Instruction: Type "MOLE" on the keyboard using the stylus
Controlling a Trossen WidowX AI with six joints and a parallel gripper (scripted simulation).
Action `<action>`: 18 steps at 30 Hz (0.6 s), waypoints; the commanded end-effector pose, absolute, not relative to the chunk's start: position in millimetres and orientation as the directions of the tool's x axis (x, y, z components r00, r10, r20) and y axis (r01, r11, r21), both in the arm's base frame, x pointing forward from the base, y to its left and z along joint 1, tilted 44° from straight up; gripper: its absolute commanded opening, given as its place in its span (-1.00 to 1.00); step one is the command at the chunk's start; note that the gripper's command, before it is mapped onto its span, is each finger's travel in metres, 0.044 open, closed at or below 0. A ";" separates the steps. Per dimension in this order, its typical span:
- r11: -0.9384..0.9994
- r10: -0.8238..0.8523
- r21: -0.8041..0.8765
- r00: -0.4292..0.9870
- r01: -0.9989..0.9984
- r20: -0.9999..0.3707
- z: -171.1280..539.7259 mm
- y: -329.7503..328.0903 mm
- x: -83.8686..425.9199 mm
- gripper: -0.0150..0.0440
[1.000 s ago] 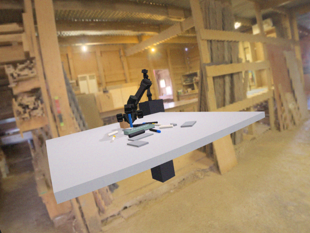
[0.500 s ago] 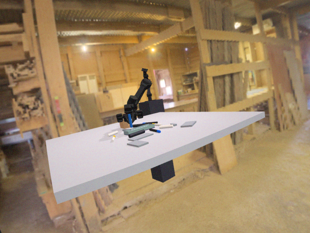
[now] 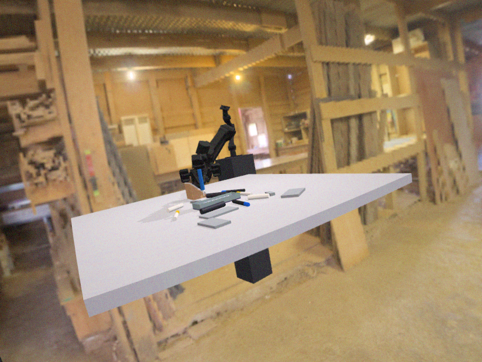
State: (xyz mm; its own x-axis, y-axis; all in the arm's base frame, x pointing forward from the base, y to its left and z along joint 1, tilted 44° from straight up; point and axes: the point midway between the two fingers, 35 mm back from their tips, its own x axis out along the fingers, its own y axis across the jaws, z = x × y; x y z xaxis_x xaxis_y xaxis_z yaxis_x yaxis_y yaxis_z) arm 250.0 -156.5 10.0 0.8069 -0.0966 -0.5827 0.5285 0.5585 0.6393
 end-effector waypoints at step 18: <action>0.559 -0.093 0.640 0.807 0.527 -0.583 27.4 -141.3 251.7 -0.49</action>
